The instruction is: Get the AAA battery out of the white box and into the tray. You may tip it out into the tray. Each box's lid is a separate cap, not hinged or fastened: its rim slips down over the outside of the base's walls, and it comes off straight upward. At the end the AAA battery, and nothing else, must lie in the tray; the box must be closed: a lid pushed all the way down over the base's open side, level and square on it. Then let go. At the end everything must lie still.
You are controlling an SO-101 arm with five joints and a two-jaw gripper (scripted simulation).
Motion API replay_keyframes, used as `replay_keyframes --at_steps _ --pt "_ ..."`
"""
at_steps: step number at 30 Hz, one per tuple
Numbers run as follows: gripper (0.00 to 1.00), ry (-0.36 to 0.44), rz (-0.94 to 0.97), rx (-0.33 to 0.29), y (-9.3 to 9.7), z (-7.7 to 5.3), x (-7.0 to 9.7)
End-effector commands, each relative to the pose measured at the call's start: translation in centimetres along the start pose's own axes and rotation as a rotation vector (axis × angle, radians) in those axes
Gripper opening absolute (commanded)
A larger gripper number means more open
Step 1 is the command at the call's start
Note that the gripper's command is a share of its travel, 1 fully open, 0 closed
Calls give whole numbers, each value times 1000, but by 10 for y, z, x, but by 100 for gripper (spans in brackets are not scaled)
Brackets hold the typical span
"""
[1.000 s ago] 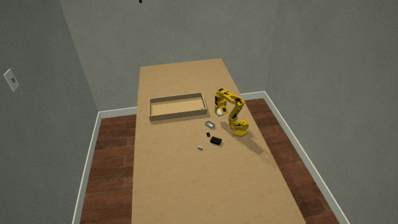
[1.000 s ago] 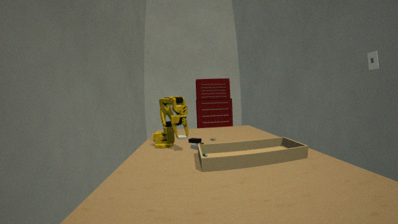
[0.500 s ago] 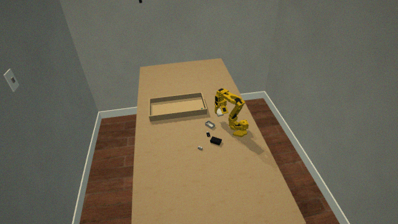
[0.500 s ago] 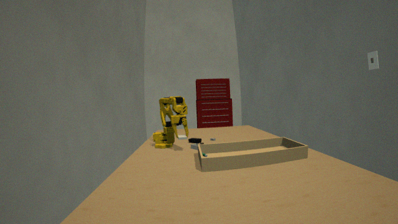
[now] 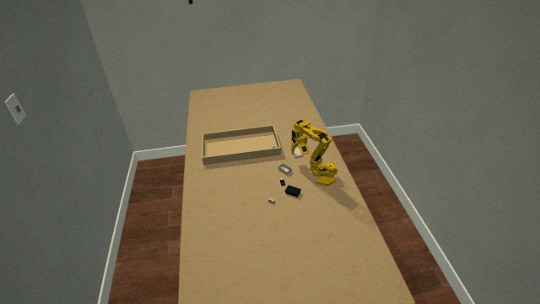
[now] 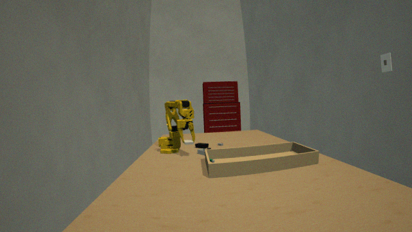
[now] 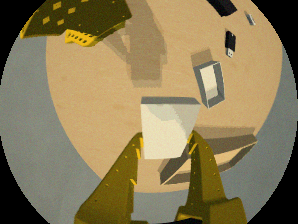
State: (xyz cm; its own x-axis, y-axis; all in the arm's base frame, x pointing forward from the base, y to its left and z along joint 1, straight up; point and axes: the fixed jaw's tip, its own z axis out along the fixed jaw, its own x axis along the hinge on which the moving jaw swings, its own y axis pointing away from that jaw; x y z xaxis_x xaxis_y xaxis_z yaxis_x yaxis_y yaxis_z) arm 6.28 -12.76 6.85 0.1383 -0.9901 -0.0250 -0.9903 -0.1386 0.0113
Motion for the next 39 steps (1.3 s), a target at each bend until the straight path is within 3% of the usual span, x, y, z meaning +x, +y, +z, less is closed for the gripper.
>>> replay_keyframes --at_steps 1,39 --pt "20 25 -3 11 0 -3 2" --pt "20 25 -3 11 -2 0 0"
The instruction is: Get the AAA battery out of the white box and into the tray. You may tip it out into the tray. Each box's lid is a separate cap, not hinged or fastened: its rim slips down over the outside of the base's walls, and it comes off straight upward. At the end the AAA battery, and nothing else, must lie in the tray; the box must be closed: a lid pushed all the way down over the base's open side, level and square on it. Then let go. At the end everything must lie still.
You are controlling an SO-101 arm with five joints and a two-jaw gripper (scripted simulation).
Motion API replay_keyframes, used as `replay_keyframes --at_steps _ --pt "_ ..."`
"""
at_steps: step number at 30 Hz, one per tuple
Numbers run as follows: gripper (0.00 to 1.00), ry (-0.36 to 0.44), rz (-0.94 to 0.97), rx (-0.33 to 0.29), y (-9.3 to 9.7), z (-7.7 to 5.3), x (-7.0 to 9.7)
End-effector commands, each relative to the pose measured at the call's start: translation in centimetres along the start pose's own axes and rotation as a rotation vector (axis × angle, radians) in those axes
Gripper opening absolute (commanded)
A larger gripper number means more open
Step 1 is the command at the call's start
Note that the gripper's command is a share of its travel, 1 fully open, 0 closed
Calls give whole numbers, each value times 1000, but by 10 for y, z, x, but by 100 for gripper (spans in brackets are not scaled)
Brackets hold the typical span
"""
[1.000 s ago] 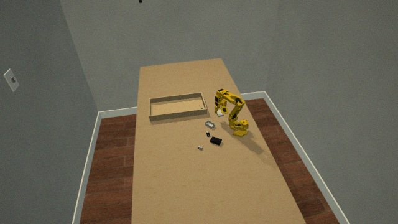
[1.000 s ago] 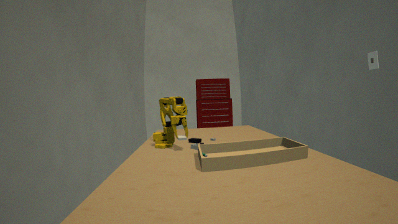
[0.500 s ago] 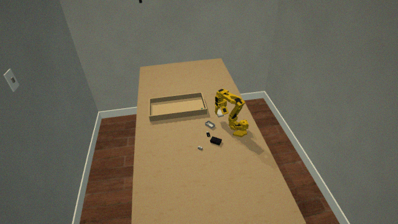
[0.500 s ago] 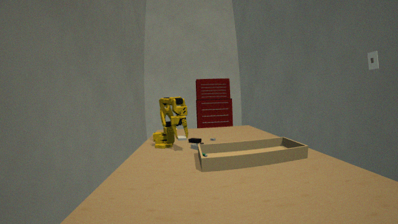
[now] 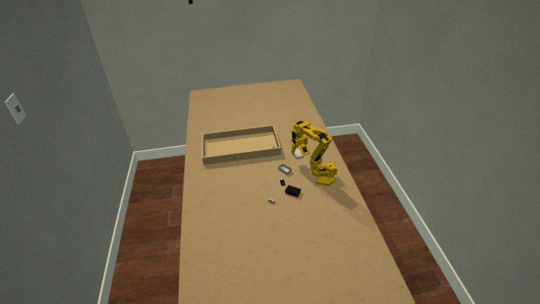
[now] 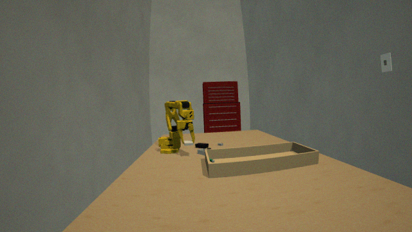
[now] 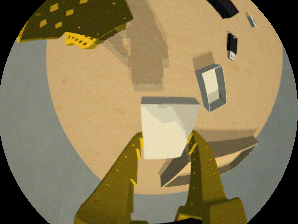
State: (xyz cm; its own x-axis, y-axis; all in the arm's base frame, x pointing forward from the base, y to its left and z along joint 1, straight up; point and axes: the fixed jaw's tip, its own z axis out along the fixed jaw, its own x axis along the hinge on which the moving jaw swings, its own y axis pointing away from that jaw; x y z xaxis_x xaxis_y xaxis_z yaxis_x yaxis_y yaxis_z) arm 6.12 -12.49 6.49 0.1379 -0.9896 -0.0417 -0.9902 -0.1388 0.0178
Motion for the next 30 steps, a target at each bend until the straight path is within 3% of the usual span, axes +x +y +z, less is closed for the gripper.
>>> replay_keyframes --at_steps 1,20,30 --pt "20 41 -3 18 -4 -4 3" --pt "20 41 -3 18 -64 -4 -21" --pt "20 41 -3 18 -70 -4 -25"
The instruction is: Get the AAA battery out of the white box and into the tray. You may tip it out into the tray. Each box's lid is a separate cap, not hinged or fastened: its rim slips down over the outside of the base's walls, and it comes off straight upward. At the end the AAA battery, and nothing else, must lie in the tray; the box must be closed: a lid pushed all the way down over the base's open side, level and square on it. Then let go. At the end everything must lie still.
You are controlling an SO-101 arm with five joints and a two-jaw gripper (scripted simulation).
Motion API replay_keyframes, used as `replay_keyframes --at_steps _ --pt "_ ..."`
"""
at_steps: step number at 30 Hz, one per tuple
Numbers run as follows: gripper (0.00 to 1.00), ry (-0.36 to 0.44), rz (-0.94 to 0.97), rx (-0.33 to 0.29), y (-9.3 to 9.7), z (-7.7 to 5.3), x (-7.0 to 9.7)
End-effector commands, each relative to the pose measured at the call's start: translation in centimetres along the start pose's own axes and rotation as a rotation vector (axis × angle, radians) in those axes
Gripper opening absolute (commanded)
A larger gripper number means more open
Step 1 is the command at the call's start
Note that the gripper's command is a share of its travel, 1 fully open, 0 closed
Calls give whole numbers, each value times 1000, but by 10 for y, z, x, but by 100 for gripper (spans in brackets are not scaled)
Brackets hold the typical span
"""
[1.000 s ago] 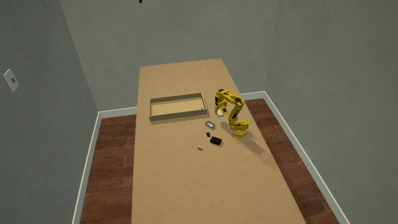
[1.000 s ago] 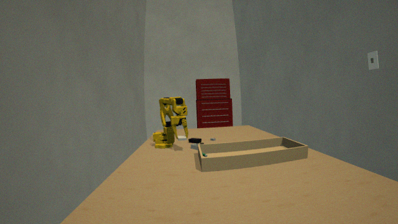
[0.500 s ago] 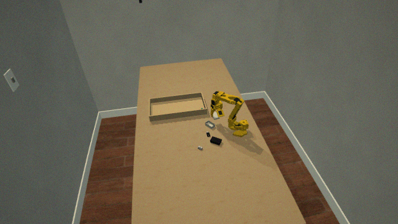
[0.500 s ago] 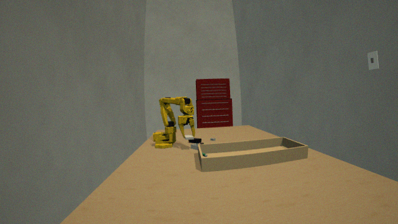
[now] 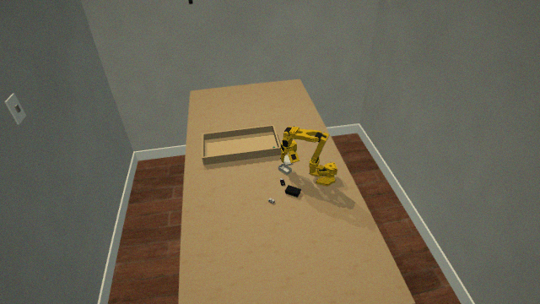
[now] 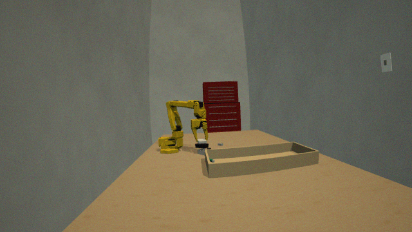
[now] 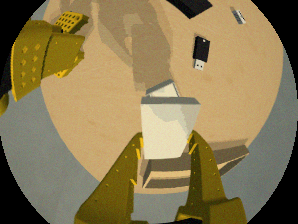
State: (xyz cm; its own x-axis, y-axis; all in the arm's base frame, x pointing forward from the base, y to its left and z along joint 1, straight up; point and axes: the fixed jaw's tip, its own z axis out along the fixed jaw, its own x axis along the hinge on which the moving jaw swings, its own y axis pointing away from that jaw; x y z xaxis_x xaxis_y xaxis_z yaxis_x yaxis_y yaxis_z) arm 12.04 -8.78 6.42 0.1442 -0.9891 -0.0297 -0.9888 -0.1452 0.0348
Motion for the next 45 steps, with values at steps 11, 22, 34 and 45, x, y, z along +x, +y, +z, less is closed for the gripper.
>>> replay_keyframes --at_steps 11,22,34,45 --pt "20 29 3 35 -6 -5 4" --pt "20 29 3 35 -8 -5 4" --pt "20 29 3 35 -13 -7 5" --pt "20 29 3 35 -13 -7 5"
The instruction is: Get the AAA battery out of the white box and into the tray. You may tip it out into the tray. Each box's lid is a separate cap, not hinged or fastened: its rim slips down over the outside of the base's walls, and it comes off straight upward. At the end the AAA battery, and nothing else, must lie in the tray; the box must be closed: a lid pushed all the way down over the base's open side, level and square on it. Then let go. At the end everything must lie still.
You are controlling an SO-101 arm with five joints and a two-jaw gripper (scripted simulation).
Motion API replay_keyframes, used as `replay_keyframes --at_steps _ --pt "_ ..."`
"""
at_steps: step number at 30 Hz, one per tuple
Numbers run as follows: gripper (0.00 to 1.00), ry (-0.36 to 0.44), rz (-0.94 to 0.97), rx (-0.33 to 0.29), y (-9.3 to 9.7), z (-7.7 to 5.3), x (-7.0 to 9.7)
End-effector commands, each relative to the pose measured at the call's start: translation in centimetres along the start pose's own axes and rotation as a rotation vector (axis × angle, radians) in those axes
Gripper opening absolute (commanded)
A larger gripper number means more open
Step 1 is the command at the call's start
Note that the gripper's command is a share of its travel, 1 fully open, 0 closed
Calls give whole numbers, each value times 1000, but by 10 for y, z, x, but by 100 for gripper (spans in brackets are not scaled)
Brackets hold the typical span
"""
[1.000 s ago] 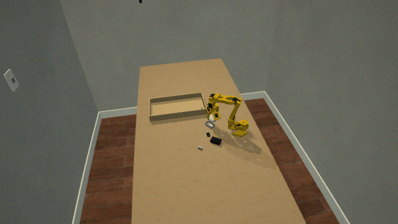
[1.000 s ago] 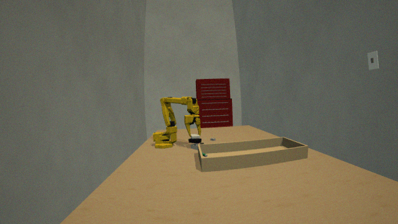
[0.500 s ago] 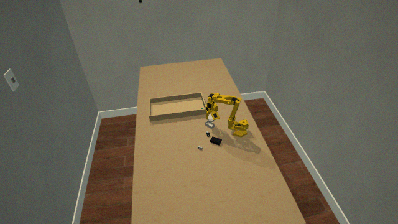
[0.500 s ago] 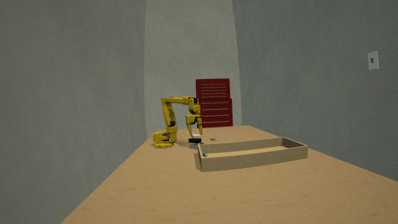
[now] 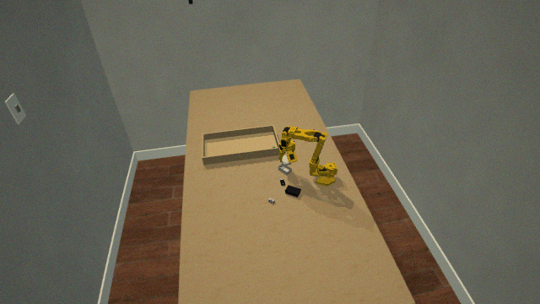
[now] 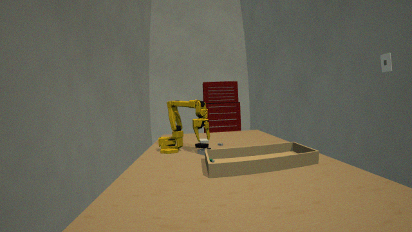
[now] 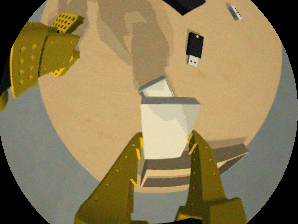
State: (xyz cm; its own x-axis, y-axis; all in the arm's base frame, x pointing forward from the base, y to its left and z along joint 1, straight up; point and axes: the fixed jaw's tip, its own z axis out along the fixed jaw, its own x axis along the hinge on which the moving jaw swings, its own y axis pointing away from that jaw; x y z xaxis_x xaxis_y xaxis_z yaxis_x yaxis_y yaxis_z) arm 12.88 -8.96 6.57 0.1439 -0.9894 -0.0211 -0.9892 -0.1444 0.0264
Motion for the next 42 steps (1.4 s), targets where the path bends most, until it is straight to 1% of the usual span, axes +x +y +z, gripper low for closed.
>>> replay_keyframes --at_steps 1,27,42 --pt "20 21 3 27 -5 -5 2" --pt "20 21 -4 26 -3 -5 1" --pt "20 22 -134 25 -5 -5 3"
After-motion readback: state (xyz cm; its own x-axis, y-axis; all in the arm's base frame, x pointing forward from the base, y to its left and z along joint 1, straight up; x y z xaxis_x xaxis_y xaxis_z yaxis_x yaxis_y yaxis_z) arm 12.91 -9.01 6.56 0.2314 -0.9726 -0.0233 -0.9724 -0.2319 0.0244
